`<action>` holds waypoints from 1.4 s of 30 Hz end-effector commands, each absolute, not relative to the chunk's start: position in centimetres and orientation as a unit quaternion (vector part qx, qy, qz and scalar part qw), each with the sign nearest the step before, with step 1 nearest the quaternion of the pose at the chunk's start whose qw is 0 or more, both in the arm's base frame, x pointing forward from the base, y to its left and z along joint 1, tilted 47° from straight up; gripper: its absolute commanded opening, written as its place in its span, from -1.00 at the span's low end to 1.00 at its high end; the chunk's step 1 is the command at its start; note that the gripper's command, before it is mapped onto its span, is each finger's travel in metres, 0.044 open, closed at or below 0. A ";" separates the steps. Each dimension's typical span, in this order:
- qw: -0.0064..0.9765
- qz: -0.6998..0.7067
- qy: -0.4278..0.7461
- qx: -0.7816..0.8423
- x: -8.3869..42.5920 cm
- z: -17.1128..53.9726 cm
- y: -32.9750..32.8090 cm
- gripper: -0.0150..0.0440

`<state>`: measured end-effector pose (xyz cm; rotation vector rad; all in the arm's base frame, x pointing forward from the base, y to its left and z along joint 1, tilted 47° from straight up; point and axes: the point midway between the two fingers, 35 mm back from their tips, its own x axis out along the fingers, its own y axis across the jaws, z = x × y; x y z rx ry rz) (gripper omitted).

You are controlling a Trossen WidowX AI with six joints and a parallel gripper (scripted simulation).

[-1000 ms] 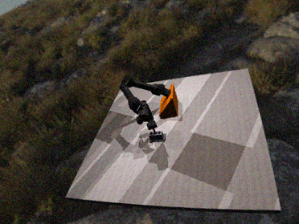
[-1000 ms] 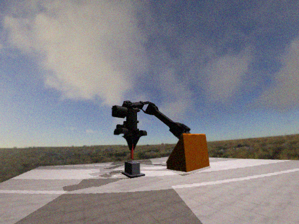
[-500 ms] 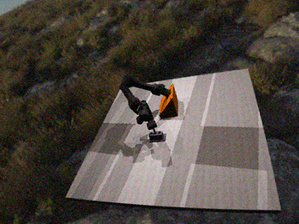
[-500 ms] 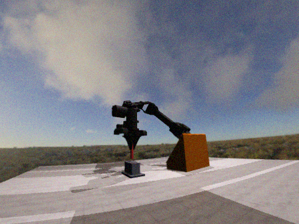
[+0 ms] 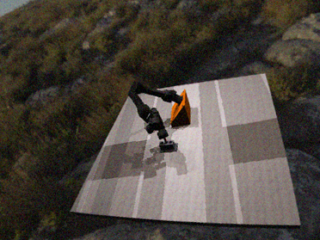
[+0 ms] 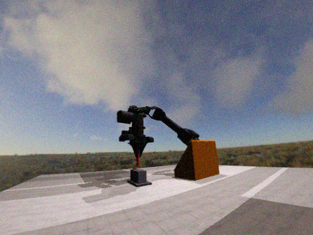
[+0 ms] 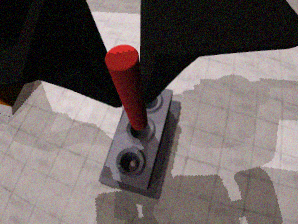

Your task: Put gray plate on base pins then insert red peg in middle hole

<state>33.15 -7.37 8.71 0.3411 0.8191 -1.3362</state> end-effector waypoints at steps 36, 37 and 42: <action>0.696 -0.599 0.365 0.153 33.3 8.1 -8.3 -0.49; 0.696 -0.599 0.364 0.153 33.3 8.0 -8.4 -0.49; 0.696 -0.600 0.364 0.152 33.2 7.9 -8.9 -0.49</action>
